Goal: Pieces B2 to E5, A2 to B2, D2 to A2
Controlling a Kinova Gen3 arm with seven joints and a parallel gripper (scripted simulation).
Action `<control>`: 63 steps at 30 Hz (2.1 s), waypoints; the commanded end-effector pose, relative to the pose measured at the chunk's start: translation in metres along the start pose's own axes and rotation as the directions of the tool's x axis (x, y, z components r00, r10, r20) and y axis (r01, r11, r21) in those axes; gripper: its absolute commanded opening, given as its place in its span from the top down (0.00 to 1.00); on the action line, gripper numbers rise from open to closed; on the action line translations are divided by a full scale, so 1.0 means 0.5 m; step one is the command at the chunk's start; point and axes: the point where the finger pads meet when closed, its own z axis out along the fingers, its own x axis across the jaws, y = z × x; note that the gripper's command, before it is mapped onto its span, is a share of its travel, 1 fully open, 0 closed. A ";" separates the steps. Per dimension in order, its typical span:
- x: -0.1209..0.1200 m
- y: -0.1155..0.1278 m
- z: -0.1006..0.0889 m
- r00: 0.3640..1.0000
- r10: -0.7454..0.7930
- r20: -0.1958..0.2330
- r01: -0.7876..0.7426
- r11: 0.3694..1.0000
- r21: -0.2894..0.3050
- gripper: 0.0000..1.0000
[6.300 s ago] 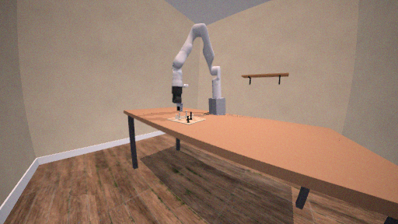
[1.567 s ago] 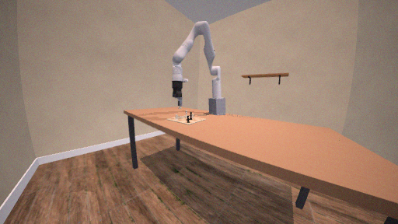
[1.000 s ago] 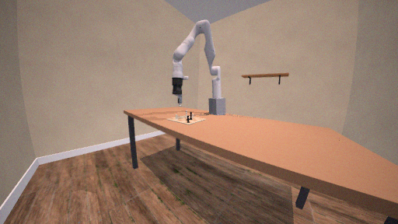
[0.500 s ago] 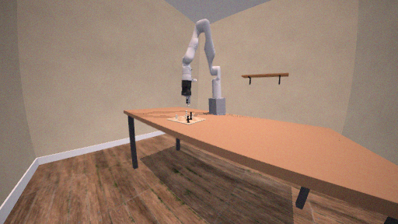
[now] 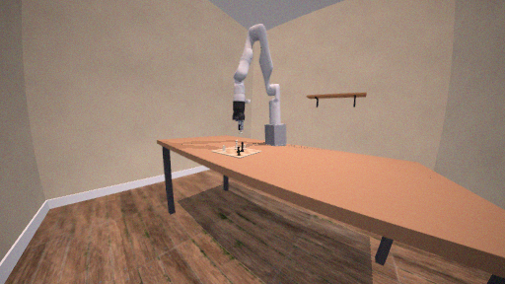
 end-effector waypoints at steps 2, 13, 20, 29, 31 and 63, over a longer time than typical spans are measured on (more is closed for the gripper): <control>0.000 0.001 -0.001 1.000 0.000 0.000 0.000 1.000 -0.002 1.00; 0.000 0.001 0.041 1.000 0.000 -0.001 0.000 1.000 -0.003 1.00; 0.000 0.001 0.087 1.000 0.000 -0.001 0.000 1.000 -0.003 1.00; -0.001 0.001 0.166 1.000 0.000 -0.001 0.000 1.000 -0.003 1.00; -0.001 0.001 0.178 1.000 0.000 -0.001 0.000 1.000 -0.003 1.00; -0.001 0.001 0.193 1.000 0.000 -0.001 0.000 1.000 -0.003 1.00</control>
